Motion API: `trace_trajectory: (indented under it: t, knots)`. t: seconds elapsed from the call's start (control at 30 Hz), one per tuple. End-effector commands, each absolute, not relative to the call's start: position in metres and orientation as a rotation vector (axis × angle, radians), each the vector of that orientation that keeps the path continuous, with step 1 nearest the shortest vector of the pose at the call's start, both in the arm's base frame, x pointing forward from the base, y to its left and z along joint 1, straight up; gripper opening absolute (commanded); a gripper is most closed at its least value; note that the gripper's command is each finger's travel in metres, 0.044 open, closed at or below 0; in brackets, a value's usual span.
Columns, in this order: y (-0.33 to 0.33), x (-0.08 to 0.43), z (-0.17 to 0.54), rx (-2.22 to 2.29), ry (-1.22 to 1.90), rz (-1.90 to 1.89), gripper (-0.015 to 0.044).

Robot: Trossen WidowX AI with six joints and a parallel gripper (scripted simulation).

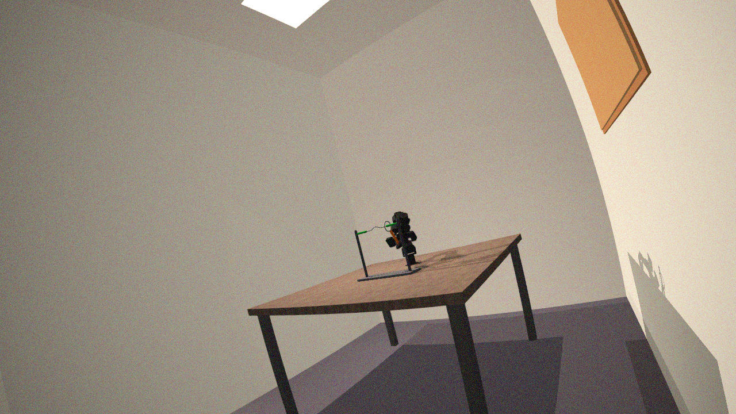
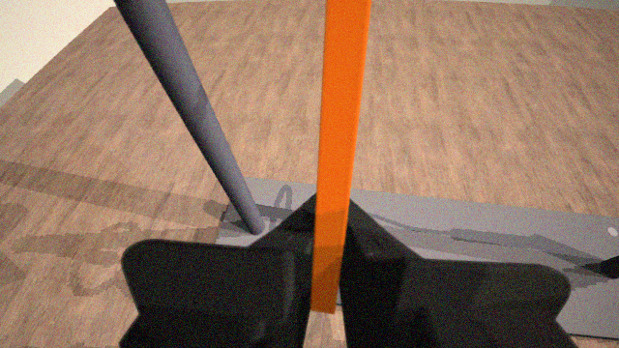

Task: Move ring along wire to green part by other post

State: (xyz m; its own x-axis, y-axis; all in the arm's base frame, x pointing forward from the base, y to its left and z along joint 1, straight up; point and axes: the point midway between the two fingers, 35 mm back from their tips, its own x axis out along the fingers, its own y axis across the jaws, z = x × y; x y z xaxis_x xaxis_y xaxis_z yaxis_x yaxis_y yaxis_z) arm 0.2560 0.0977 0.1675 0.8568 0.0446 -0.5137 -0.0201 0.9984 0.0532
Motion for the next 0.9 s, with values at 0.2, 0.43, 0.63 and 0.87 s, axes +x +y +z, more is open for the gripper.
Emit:
trace_trajectory:
  t: [0.2, 0.43, 0.63, 0.87]
  knots:
    - [0.106, 0.257, 0.169, 0.052, 0.533, 0.036, -0.0150]
    - [0.107, 0.257, 0.161, 0.052, 0.532, 0.036, -0.0150]
    - [0.107, 0.257, 0.151, 0.052, 0.532, 0.036, -0.0150]
    - [0.107, 0.257, 0.148, 0.052, 0.532, 0.036, -0.0150]
